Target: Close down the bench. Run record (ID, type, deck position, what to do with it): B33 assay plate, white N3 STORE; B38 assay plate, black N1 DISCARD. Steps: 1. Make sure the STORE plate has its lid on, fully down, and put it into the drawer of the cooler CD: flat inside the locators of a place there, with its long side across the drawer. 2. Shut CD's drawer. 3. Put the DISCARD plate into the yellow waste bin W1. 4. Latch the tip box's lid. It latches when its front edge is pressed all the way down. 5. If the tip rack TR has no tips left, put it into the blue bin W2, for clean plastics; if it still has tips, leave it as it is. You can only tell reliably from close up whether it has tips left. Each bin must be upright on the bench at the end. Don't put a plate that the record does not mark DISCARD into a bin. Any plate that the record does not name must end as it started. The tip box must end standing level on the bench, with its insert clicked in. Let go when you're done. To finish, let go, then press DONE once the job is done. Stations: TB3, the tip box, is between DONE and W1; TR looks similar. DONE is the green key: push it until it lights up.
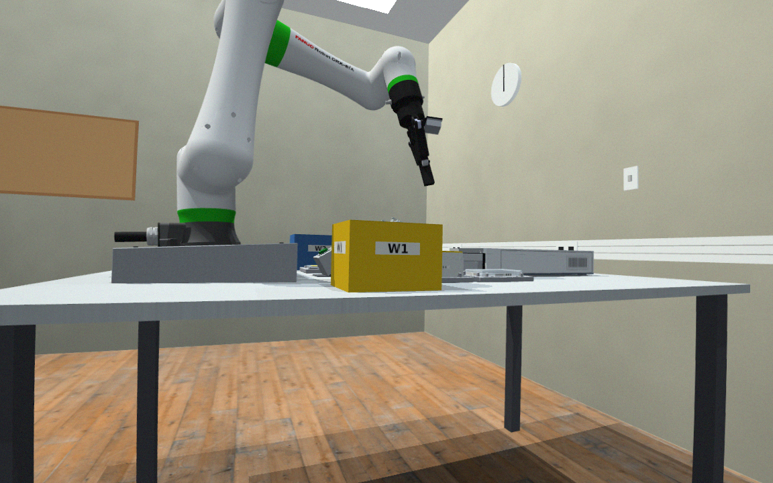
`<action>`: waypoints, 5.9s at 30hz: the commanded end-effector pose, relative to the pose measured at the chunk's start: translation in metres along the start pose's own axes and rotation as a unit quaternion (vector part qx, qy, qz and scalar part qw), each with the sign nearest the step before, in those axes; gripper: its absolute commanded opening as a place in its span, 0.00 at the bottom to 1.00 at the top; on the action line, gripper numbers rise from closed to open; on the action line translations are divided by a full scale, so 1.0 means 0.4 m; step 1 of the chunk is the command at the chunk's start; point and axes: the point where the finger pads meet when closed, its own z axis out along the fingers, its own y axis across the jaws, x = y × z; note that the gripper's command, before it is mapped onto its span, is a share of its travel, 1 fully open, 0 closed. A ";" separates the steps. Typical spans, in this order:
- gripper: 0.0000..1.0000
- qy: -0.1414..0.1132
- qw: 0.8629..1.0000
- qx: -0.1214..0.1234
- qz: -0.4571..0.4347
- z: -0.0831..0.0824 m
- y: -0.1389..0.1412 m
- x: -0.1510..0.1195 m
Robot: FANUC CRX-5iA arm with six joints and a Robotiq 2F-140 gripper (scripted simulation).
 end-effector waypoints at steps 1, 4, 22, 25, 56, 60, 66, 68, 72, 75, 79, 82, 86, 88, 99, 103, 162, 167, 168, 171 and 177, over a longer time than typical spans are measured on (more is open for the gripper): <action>0.10 -0.017 1.000 0.015 -0.018 0.001 -0.013 -0.043; 0.10 -0.033 0.998 0.032 -0.038 0.002 -0.028 -0.077; 0.10 -0.077 0.987 0.093 -0.104 -0.011 -0.094 -0.211; 0.10 -0.093 0.978 0.125 -0.137 -0.017 -0.108 -0.236; 0.10 -0.096 0.980 0.125 -0.120 0.029 -0.033 -0.251; 0.10 -0.096 0.980 0.125 -0.120 0.048 0.002 -0.245; 0.10 -0.096 0.980 0.125 -0.120 0.068 0.036 -0.239; 0.10 -0.096 0.980 0.125 -0.120 0.078 0.053 -0.236; 0.10 -0.096 0.980 0.125 -0.120 0.097 0.088 -0.230; 0.10 -0.096 0.980 0.125 -0.120 0.112 0.114 -0.225; 0.10 -0.096 0.980 0.124 -0.120 0.131 0.148 -0.219; 0.10 -0.096 0.980 0.124 -0.120 0.141 0.165 -0.216; 0.10 -0.096 0.980 0.124 -0.120 0.156 0.191 -0.212; 0.10 -0.096 0.980 0.124 -0.120 0.165 0.208 -0.209; 0.10 -0.096 0.980 0.124 -0.120 0.189 0.251 -0.201; 0.10 -0.096 0.980 0.124 -0.120 0.189 0.251 -0.201; 0.10 -0.096 0.980 0.124 -0.120 0.351 0.214 -0.238; 0.10 -0.096 0.980 0.124 -0.120 0.351 0.213 -0.238; 0.10 -0.096 0.980 0.124 -0.120 0.351 0.213 -0.238; 0.10 -0.096 0.980 0.124 -0.120 0.351 0.214 -0.238; 0.10 -0.096 0.980 0.124 -0.120 0.347 0.217 -0.250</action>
